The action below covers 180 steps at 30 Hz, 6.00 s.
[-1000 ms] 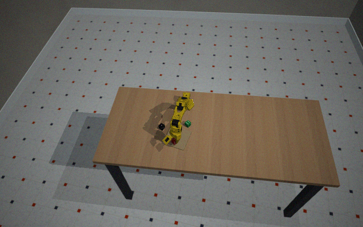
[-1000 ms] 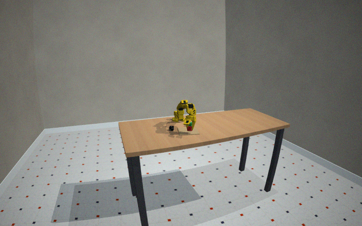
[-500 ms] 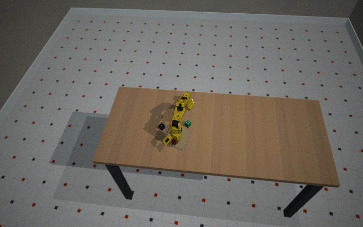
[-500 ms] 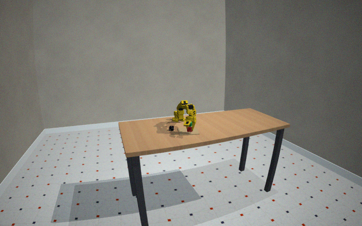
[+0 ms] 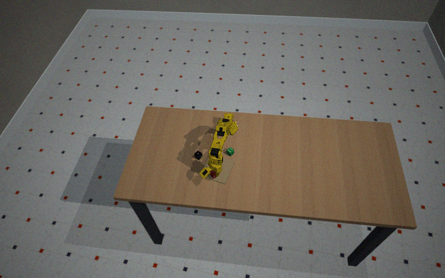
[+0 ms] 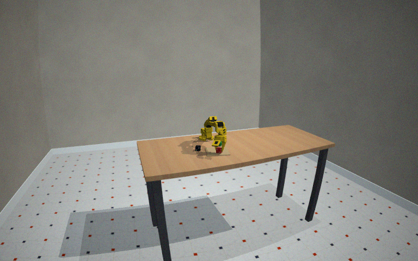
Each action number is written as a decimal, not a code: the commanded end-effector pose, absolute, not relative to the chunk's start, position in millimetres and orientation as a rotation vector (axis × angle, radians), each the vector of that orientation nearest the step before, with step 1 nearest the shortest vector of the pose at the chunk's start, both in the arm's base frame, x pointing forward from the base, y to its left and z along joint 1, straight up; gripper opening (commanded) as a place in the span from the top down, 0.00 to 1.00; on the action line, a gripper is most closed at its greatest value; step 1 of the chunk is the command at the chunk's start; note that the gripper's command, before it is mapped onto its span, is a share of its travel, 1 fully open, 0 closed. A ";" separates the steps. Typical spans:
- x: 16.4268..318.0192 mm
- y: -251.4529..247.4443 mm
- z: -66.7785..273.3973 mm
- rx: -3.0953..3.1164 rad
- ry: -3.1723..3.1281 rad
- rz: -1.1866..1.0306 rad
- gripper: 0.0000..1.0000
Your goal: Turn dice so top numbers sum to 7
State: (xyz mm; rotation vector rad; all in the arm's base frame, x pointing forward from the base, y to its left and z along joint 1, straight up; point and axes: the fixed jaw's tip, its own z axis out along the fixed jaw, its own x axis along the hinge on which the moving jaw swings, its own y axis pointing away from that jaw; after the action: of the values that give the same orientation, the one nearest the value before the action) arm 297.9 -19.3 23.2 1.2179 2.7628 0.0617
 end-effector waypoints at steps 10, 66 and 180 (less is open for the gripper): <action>306.5 -23.3 35.8 1.201 2.696 0.094 0.95; 306.3 -23.3 52.3 1.189 2.667 0.108 0.64; 128.9 49.2 70.6 -1.335 2.808 -0.006 0.65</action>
State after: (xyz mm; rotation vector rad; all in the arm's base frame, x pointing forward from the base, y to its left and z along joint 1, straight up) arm 126.3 46.7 67.2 -1.3199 2.8608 -0.0001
